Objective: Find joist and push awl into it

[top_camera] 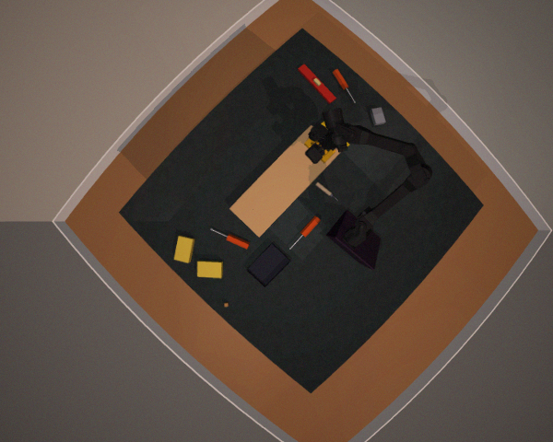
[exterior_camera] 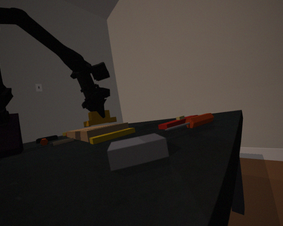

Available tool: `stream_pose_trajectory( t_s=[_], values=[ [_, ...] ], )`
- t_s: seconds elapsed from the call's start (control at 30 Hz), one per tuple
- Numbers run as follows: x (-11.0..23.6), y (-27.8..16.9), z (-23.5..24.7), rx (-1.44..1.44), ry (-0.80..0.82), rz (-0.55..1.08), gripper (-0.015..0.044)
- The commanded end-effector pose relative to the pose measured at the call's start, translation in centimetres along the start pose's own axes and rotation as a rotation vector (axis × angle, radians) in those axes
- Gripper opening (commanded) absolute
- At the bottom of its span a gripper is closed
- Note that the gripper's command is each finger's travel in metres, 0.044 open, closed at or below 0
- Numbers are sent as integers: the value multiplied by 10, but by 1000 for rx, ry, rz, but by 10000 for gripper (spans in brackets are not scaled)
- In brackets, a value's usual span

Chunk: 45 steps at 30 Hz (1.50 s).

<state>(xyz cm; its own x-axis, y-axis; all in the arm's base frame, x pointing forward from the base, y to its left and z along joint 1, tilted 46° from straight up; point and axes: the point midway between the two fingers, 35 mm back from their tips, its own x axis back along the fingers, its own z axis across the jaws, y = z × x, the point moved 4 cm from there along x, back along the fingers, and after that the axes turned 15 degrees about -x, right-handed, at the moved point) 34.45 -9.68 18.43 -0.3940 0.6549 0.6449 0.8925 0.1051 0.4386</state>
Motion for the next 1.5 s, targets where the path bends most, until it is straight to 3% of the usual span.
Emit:
stream_pose_trajectory(
  t_s=[0.0,0.27,1.47],
  values=[
    [-5,-1,1,6,6,-7,0],
    [-14,-4,2,7,5,-7,0],
    [-13,-41,136,6,11,-4,0]
  ],
)
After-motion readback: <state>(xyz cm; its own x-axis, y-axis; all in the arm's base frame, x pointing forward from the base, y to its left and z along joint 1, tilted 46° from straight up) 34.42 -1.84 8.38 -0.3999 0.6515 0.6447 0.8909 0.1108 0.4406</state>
